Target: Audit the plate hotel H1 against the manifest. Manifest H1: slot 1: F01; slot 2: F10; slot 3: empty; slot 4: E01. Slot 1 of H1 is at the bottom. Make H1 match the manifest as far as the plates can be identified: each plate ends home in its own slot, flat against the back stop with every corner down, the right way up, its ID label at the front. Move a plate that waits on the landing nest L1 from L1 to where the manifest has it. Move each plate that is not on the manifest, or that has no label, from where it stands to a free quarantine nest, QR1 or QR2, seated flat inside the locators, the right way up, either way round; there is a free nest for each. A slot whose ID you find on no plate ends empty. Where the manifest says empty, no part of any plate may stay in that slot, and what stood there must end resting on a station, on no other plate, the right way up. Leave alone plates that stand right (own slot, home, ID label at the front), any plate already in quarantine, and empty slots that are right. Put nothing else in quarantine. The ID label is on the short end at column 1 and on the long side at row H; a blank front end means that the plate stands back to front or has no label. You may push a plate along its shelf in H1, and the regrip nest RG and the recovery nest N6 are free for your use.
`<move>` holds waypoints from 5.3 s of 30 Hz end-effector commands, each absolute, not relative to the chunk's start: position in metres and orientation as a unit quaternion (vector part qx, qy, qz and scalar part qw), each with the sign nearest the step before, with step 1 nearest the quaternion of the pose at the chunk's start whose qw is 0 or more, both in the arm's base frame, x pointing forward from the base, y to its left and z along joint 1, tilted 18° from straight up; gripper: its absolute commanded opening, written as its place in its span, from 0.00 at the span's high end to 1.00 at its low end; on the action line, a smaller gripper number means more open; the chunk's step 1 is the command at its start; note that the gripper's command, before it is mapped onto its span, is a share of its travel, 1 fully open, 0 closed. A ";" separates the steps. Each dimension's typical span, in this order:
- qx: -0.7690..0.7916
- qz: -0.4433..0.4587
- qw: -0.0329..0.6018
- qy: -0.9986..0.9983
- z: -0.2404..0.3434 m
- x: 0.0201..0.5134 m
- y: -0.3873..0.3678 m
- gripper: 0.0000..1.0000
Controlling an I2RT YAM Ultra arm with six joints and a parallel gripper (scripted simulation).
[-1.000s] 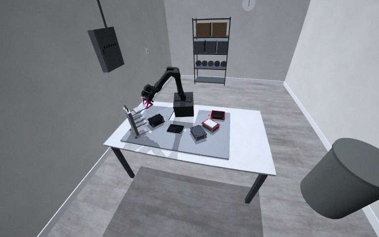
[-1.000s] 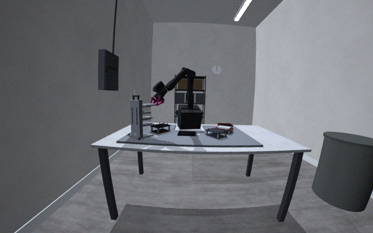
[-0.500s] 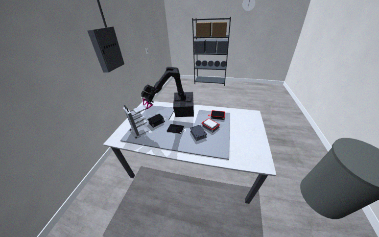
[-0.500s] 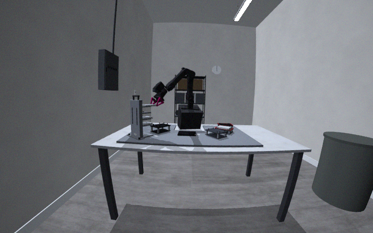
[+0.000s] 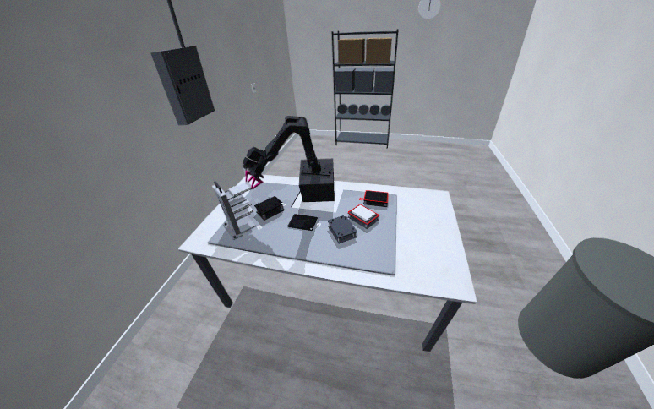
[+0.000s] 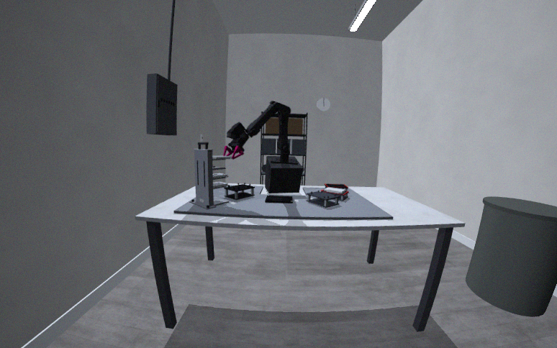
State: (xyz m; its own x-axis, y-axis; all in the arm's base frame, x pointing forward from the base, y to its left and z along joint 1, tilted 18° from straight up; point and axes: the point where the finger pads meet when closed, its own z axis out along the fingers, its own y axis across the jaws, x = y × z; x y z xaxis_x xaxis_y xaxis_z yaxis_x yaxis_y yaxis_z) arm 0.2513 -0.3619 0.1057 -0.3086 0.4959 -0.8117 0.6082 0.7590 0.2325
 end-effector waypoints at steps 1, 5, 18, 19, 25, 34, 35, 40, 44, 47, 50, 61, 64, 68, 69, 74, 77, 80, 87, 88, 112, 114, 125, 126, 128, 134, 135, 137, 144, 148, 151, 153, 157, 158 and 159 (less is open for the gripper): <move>0.340 -0.064 0.484 0.804 0.112 0.253 -0.366 0.14; 0.340 -0.064 0.484 0.804 0.111 0.255 -0.367 0.14; 0.340 -0.064 0.484 0.804 0.109 0.260 -0.372 0.14; 0.340 -0.064 0.484 0.804 0.109 0.261 -0.372 0.14; 0.340 -0.064 0.484 0.804 0.108 0.263 -0.373 0.14; 0.340 -0.064 0.484 0.804 0.108 0.263 -0.373 0.14; 0.340 -0.064 0.484 0.804 0.108 0.263 -0.373 0.14; 0.340 -0.064 0.484 0.804 0.108 0.263 -0.373 0.14; 0.340 -0.064 0.484 0.804 0.108 0.263 -0.373 0.14; 0.340 -0.064 0.484 0.804 0.108 0.263 -0.373 0.14; 0.340 -0.064 0.484 0.804 0.108 0.263 -0.373 0.14; 0.340 -0.064 0.484 0.804 0.107 0.263 -0.373 0.00; 0.340 -0.064 0.484 0.804 0.107 0.263 -0.373 0.00; 0.340 -0.064 0.484 0.804 0.107 0.263 -0.373 0.00; 0.340 -0.064 0.484 0.804 0.107 0.263 -0.373 0.00; 0.340 -0.064 0.484 0.804 0.107 0.263 -0.373 0.00; 0.340 -0.064 0.484 0.804 0.107 0.263 -0.373 0.00; 0.340 -0.064 0.484 0.804 0.107 0.263 -0.373 0.00; 0.340 -0.064 0.484 0.804 0.107 0.263 -0.373 0.00; 0.340 -0.064 0.484 0.804 0.107 0.263 -0.373 0.00; 0.340 -0.064 0.483 0.804 0.112 0.240 -0.356 0.00; 0.340 -0.064 0.483 0.804 0.111 0.238 -0.354 0.00; 0.340 -0.064 0.483 0.804 0.108 0.224 -0.342 0.00; 0.340 -0.064 0.483 0.804 0.108 0.224 -0.342 0.00; 0.340 -0.064 0.483 0.804 0.107 0.223 -0.341 0.00; 0.340 -0.064 0.483 0.804 0.105 0.216 -0.335 0.00; 0.340 -0.064 0.483 0.804 0.105 0.214 -0.333 0.00; 0.340 -0.064 0.483 0.804 0.104 0.212 -0.331 0.00; 0.340 -0.064 0.483 0.804 0.103 0.206 -0.326 0.00; 0.340 -0.064 0.483 0.804 0.102 0.201 -0.322 0.00; 0.340 -0.064 0.483 0.804 0.101 0.197 -0.318 0.00; 0.340 -0.064 0.483 0.804 0.097 0.196 -0.316 1.00; 0.340 -0.064 0.483 0.804 0.096 0.196 -0.316 1.00; 0.340 -0.064 0.483 0.804 0.096 0.196 -0.316 1.00; 0.340 -0.064 0.483 0.804 0.096 0.196 -0.316 1.00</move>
